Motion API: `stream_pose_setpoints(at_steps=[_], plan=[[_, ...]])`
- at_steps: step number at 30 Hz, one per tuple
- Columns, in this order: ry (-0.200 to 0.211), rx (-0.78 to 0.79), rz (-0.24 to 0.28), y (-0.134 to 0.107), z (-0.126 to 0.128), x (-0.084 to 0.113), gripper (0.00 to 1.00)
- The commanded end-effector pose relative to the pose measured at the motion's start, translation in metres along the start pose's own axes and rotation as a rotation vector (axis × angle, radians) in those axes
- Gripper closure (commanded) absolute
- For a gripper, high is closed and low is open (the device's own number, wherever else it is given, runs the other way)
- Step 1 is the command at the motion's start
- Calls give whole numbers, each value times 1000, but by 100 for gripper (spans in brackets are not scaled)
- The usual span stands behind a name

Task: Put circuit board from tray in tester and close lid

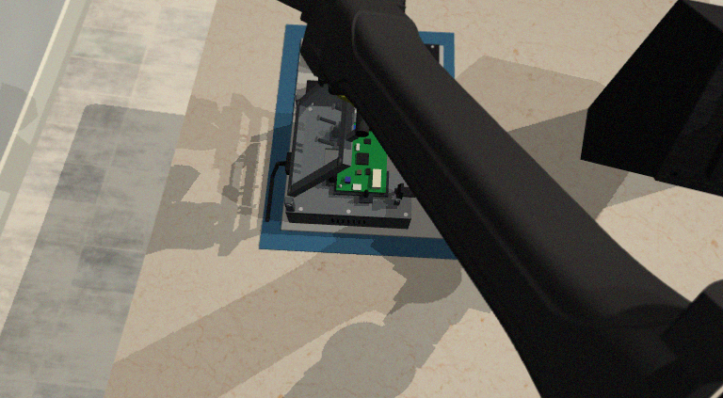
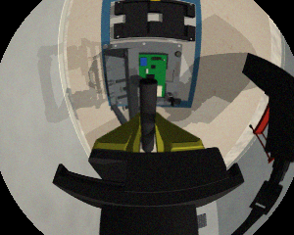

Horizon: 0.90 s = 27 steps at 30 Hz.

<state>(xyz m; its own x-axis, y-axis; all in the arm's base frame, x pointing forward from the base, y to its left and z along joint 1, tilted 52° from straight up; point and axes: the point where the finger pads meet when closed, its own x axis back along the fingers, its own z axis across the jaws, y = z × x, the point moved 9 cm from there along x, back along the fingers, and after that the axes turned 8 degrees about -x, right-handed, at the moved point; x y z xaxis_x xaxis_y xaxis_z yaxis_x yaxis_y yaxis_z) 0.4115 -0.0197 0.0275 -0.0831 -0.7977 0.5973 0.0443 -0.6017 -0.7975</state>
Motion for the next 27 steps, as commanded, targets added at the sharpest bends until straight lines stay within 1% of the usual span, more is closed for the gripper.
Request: stream_pose_setpoints(at_steps=[1,12,14,27], plan=[[-35,-3,-22,4,-14,-17,100],[-36,-9,-22,7,-35,-36,100],[-36,-9,-22,7,-35,-36,100],[-37,-11,-22,10,-54,-58,100]])
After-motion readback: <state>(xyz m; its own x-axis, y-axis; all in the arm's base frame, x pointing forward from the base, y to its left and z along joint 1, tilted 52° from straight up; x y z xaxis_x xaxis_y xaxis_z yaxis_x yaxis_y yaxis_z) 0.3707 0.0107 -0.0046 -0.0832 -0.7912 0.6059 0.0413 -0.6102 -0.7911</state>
